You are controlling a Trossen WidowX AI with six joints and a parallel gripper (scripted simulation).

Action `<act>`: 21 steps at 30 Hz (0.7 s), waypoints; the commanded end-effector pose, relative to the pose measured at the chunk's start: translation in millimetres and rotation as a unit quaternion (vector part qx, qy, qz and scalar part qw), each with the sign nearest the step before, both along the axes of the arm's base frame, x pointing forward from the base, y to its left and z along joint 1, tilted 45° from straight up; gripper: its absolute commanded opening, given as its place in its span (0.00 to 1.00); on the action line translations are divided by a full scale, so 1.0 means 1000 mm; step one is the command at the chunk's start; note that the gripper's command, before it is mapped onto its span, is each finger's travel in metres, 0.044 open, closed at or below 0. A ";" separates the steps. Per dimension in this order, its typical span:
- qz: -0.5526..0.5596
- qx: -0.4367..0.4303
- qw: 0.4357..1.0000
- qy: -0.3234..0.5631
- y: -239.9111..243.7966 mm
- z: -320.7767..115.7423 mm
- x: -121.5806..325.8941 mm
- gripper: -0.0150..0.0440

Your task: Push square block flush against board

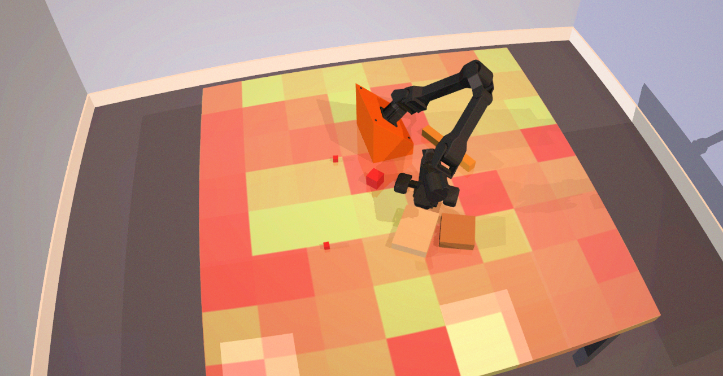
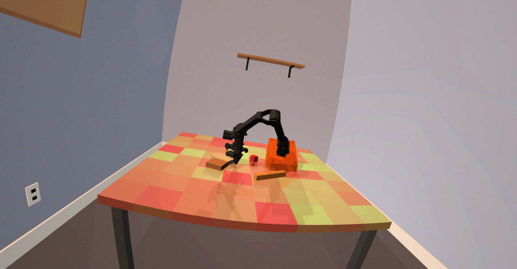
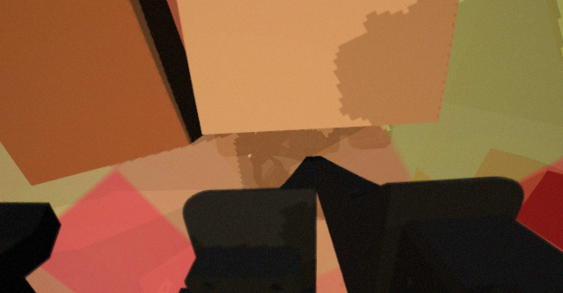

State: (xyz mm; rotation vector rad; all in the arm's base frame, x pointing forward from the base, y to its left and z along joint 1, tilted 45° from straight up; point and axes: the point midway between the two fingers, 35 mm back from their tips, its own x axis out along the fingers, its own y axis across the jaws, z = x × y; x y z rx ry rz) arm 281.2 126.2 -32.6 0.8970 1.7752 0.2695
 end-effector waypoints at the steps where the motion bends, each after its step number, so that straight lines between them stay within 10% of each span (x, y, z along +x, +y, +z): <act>1: -0.004 0.001 1.000 0.000 -0.001 -0.002 0.005 0.25; 21: -0.004 0.001 1.000 -0.001 -0.009 -0.014 0.035 0.25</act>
